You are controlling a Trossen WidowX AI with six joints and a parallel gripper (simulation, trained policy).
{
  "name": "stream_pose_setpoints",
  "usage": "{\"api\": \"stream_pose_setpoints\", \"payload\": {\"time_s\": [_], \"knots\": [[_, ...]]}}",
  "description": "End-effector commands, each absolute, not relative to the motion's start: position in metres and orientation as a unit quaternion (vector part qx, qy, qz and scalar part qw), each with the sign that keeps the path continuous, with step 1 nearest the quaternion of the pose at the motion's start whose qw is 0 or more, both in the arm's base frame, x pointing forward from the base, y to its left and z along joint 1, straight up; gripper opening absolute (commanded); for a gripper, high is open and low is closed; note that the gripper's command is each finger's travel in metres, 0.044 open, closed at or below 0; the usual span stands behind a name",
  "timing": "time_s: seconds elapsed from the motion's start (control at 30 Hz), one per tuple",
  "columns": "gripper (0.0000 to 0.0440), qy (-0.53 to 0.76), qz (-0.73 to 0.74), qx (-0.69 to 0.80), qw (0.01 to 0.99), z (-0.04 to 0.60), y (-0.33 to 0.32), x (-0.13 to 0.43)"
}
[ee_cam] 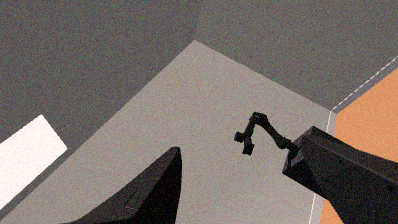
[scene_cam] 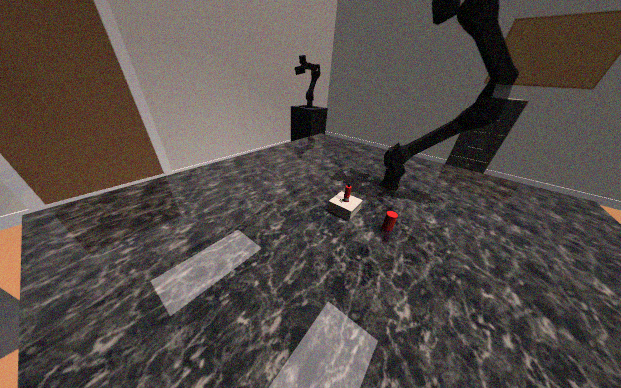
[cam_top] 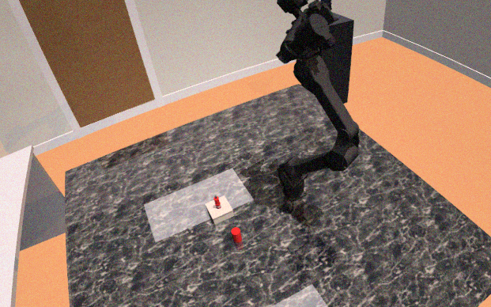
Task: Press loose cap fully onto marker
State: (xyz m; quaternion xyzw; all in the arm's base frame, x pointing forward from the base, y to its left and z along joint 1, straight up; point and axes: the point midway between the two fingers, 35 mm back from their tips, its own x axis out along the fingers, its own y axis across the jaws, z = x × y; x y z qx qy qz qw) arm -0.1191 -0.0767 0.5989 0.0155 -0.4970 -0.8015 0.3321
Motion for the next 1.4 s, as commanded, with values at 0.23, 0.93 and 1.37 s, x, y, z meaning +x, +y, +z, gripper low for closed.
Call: {"api": "stream_pose_setpoints", "payload": {"time_s": [0.23, 0.93, 1.37], "knots": [[0.0309, -0.477, -0.794, 0.046, 0.373, 0.593, -0.105, -0.104], [0.0312, -0.448, -0.762, 0.112, 0.453, 0.579, -0.148, -0.068], [0.0313, -0.426, -0.742, 0.152, 0.495, 0.568, -0.170, -0.041]]}}
